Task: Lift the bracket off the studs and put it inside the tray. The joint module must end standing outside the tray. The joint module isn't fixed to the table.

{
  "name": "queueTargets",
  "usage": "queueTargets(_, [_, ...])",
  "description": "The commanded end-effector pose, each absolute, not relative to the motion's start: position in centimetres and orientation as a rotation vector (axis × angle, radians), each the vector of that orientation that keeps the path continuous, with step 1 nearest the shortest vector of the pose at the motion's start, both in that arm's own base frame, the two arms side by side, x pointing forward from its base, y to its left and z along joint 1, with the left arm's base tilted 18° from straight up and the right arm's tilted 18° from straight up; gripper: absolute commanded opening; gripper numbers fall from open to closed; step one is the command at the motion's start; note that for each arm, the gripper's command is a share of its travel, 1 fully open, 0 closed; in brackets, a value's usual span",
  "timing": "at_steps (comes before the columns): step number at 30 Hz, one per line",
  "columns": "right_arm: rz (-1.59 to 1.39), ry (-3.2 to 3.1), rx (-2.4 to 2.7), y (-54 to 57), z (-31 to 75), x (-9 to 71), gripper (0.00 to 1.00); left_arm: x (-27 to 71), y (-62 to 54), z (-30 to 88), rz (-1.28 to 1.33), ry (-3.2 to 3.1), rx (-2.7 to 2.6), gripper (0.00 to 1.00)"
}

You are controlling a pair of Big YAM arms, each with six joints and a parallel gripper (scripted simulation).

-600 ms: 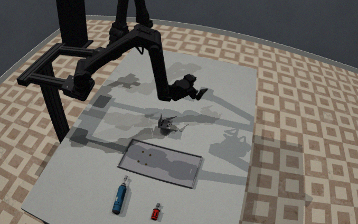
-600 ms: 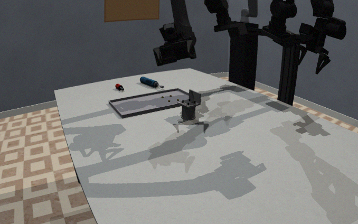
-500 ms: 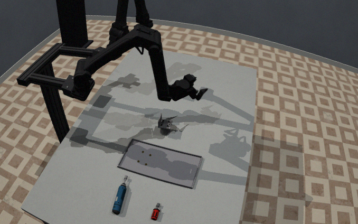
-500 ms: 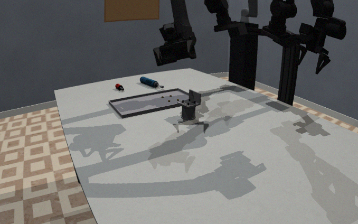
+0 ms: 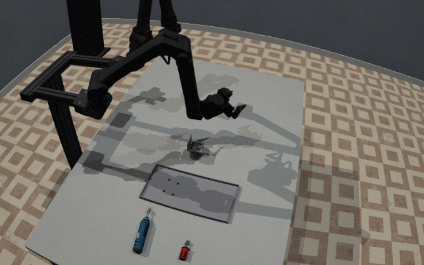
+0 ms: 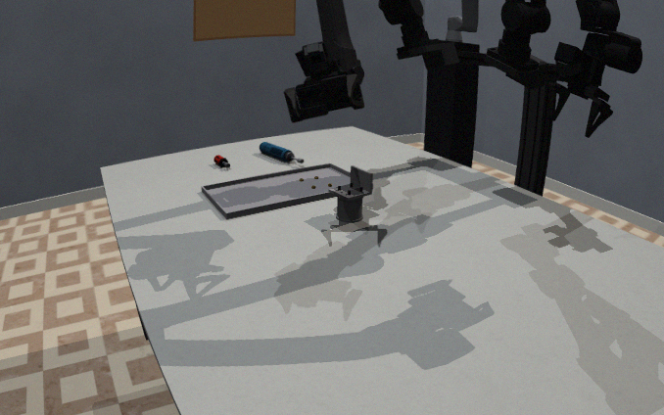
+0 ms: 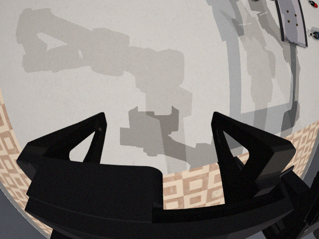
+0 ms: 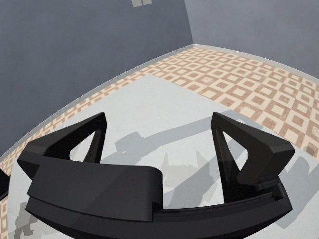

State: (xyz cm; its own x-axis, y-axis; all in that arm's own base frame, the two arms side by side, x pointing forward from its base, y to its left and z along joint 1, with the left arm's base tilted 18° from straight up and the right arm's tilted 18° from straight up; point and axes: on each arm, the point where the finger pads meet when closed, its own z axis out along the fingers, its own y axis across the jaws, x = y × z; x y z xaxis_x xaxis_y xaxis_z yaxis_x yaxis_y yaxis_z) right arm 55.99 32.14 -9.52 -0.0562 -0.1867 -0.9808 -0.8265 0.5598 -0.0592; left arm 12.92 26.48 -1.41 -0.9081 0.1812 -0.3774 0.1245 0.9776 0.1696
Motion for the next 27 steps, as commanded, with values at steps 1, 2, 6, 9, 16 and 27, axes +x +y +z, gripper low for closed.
queueTargets(1, [0.644,1.551,-0.903,32.6,-8.8,56.2,0.89,13.2,26.7,-1.1,0.212,2.719,0.225,1.00])
queueTargets(2, [0.631,1.547,-0.926,33.0,-8.6,55.9,0.77,13.5,26.7,-0.9,0.219,2.713,0.237,1.00])
queueTargets(6, [0.503,1.607,-1.022,32.8,-10.6,55.6,0.32,16.0,25.3,-0.5,0.208,2.674,0.339,1.00])
queueTargets(9, [0.391,1.691,-1.091,31.9,-12.8,55.4,0.29,18.4,23.7,-0.2,0.184,2.630,0.451,1.00])
queueTargets(16, [0.234,1.813,-1.203,30.0,-16.0,54.6,0.29,22.3,20.8,0.6,0.149,2.545,0.630,1.00])
queueTargets(27, [-0.127,2.013,-1.600,24.8,-20.9,50.6,0.29,27.9,13.3,1.8,0.046,2.357,0.949,1.00])
